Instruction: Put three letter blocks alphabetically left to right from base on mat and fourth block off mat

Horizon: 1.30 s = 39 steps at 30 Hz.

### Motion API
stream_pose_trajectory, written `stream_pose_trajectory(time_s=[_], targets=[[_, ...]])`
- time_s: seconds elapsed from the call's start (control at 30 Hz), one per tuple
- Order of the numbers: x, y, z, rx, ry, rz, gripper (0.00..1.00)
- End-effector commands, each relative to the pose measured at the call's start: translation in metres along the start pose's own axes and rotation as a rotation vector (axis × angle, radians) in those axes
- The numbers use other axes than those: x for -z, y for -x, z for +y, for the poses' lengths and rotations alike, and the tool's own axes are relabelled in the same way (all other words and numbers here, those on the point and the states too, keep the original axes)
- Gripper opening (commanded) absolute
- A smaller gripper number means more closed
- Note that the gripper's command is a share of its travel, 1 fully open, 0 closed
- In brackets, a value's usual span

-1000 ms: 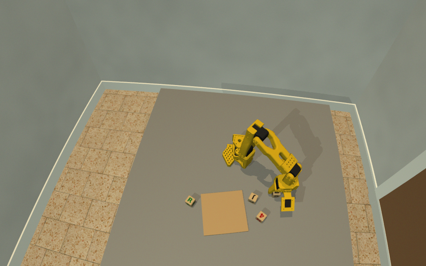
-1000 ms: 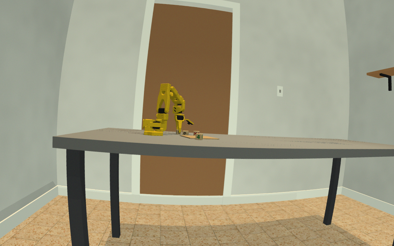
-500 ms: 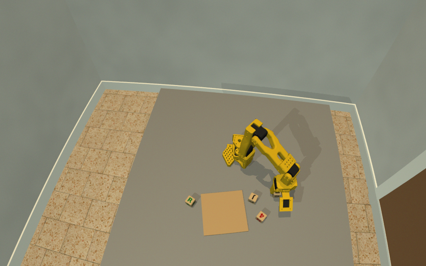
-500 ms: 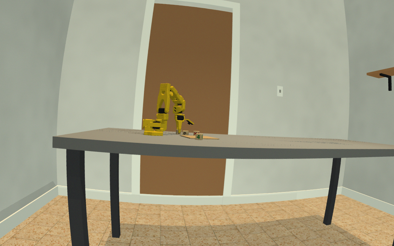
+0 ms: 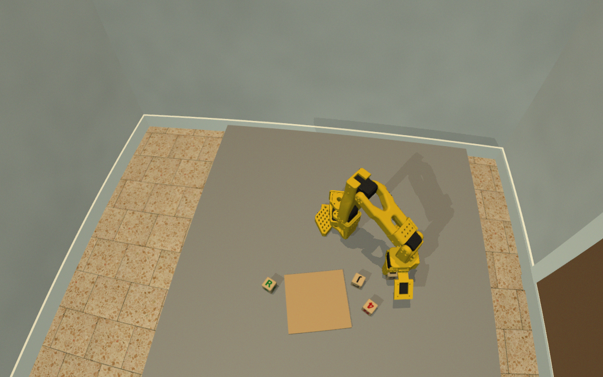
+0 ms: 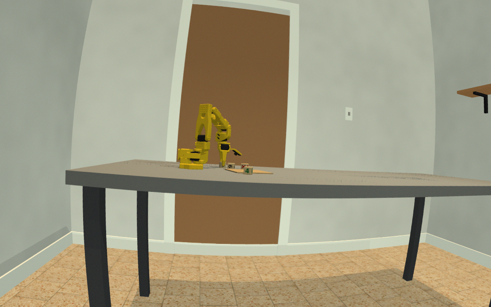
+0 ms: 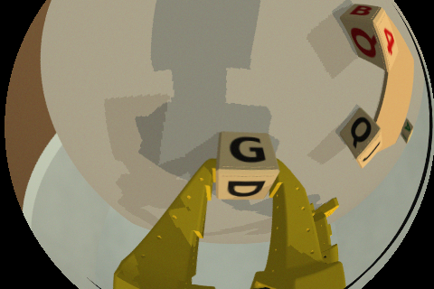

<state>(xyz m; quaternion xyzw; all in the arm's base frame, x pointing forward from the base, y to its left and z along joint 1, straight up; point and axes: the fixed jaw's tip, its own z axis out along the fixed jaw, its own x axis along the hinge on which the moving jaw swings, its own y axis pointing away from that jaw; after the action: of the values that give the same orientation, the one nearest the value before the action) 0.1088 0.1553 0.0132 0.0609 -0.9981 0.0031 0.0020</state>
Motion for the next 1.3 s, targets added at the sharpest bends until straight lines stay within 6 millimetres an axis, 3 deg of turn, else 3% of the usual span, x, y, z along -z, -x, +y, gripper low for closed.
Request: stream_pose_trajectory(time_s=[0.0, 0.17, 0.43, 0.77, 1.27], targets=[[0.009, 0.006, 0.005, 0.000, 0.044, -0.041, 0.13], [0.009, 0.006, 0.005, 0.000, 0.044, -0.041, 0.11], [0.009, 0.006, 0.005, 0.000, 0.044, -0.041, 0.01], [0.011, 0.006, 0.005, 0.000, 0.044, -0.041, 0.00], [0.043, 0.006, 0.006, 0.000, 0.044, -0.041, 0.00]])
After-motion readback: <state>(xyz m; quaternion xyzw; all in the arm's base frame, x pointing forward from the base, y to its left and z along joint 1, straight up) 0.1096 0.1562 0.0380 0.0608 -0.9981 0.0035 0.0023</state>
